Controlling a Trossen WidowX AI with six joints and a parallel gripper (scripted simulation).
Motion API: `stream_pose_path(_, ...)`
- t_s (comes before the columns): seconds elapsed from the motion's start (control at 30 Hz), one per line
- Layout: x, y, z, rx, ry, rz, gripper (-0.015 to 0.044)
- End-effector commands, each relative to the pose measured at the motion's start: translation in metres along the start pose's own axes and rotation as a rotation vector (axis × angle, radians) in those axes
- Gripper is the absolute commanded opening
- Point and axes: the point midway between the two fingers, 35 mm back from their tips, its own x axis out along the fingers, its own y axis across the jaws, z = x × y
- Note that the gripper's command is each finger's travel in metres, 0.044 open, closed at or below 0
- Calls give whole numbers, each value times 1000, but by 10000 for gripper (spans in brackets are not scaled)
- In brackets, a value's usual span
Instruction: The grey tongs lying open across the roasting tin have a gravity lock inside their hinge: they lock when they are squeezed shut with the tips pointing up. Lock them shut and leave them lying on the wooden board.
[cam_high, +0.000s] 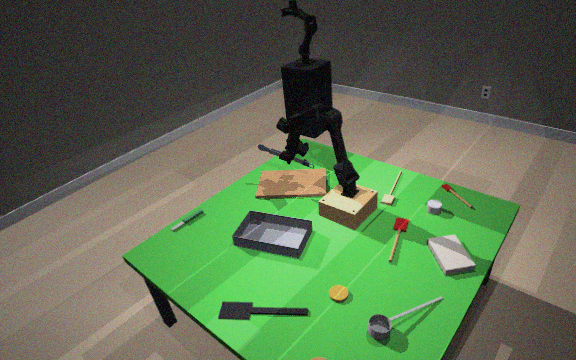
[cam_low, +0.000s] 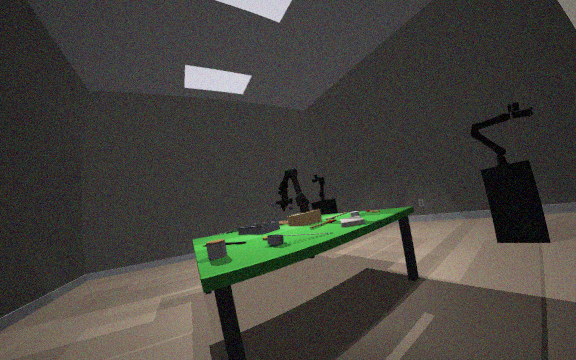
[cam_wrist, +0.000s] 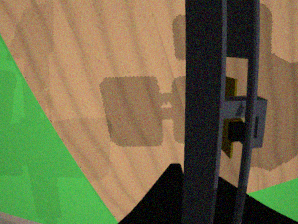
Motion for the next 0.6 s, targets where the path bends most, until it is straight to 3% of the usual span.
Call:
stream_pose_path(0.0, -1, -1, -2, -15, -78, 10, -150)
stream_pose_path(0.3, -7, -5, -1, -47, -240, 28, -150)
stream_pose_path(0.57, -8, -5, -1, -50, -252, 29, -150)
